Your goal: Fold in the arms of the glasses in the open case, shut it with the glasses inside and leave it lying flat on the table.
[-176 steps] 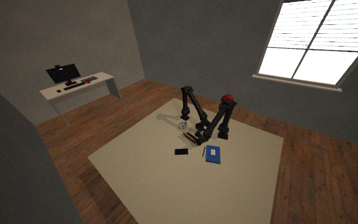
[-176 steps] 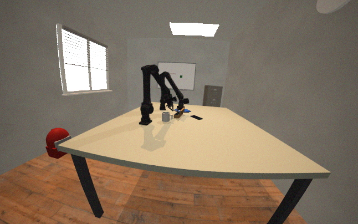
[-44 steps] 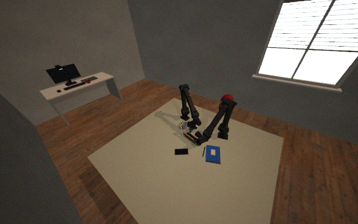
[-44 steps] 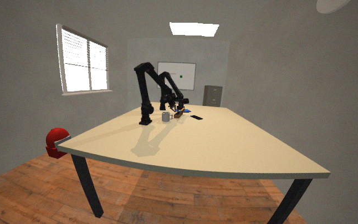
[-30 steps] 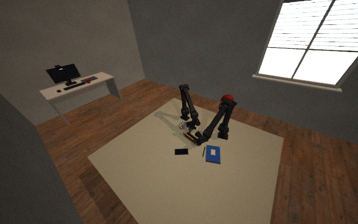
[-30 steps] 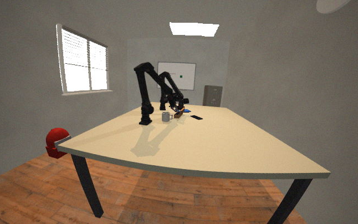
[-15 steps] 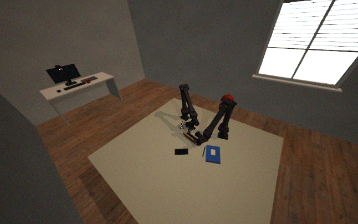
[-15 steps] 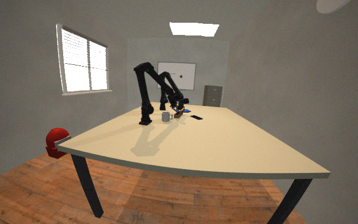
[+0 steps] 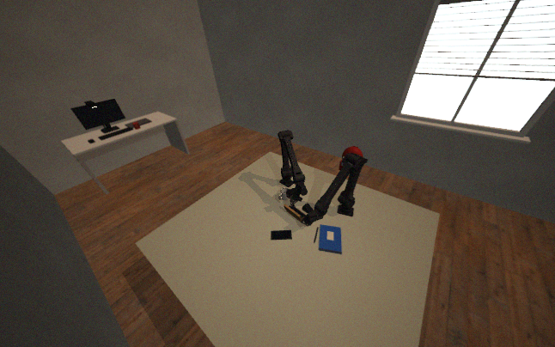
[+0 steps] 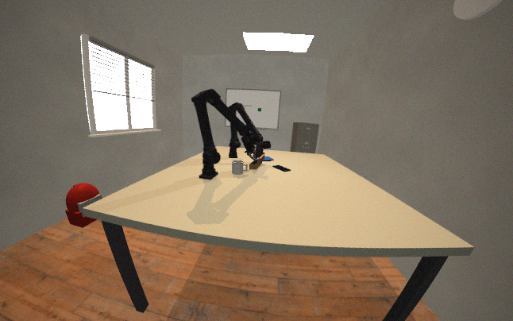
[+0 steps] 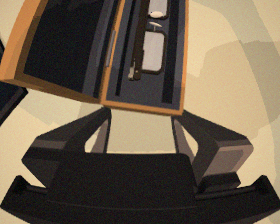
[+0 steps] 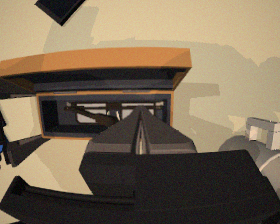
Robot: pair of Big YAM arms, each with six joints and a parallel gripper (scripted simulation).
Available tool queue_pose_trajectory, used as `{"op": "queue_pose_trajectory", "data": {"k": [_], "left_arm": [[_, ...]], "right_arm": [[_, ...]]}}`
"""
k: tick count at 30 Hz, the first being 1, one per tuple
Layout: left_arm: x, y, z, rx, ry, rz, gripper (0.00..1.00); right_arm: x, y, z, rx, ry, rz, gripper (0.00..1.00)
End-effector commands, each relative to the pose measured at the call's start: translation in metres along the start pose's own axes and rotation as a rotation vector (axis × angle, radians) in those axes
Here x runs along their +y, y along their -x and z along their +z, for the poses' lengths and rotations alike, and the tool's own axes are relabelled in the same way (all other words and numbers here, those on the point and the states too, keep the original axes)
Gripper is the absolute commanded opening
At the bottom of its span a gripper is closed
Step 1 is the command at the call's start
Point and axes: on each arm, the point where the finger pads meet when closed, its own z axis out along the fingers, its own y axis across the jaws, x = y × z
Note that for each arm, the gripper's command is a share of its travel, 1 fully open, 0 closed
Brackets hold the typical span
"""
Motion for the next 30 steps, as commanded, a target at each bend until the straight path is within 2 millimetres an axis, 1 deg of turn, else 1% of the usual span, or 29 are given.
{"op": "queue_pose_trajectory", "data": {"k": [1, 2, 3, 4, 5, 6, 9, 10, 11, 12, 24, 26, 27, 28, 30], "left_arm": [[0.004, 0.004, -0.007, -0.012, 0.018, 0.015, 0.57], [0.004, 0.004, -0.007, -0.012, 0.018, 0.015, 0.57], [0.004, 0.004, -0.007, -0.012, 0.018, 0.015, 0.57], [0.004, 0.004, -0.007, -0.012, 0.018, 0.015, 0.57], [0.004, 0.004, -0.007, -0.012, 0.018, 0.015, 0.57], [0.004, 0.004, -0.007, -0.012, 0.018, 0.015, 0.57], [0.004, 0.004, -0.007, -0.012, 0.018, 0.015, 0.57], [0.004, 0.004, -0.007, -0.012, 0.018, 0.015, 0.57], [0.004, 0.004, -0.007, -0.012, 0.018, 0.015, 0.57], [0.004, 0.004, -0.007, -0.012, 0.018, 0.015, 0.57], [0.004, 0.004, -0.007, -0.012, 0.018, 0.015, 0.57], [0.004, 0.004, -0.007, -0.012, 0.018, 0.015, 0.57], [0.004, 0.004, -0.007, -0.012, 0.018, 0.015, 0.57], [0.004, 0.004, -0.007, -0.012, 0.018, 0.015, 0.57], [0.004, 0.004, -0.007, -0.012, 0.018, 0.015, 0.57]], "right_arm": [[0.020, 0.023, -0.008, -0.024, 0.046, 0.016, 0.00], [0.017, 0.020, -0.007, -0.022, 0.041, 0.013, 0.00], [0.022, 0.023, -0.005, -0.020, 0.039, 0.009, 0.00], [0.021, 0.022, -0.004, -0.019, 0.036, 0.008, 0.00], [0.021, 0.021, -0.004, -0.018, 0.036, 0.006, 0.00], [0.023, 0.014, -0.007, -0.015, 0.037, -0.012, 0.00], [0.023, 0.014, -0.007, -0.014, 0.033, -0.014, 0.00], [0.016, 0.010, -0.002, -0.007, 0.018, -0.016, 0.00], [0.023, 0.022, -0.022, -0.029, 0.051, 0.017, 0.00], [0.022, 0.022, -0.027, -0.032, 0.055, 0.019, 0.00], [0.020, 0.020, -0.069, -0.028, 0.055, 0.019, 0.00], [0.020, 0.020, -0.069, -0.028, 0.055, 0.019, 0.00], [0.014, 0.012, -0.062, -0.016, 0.028, 0.004, 0.00], [0.020, 0.020, -0.076, -0.028, 0.055, 0.019, 0.00], [0.020, 0.021, -0.084, -0.029, 0.059, 0.021, 0.00]]}}
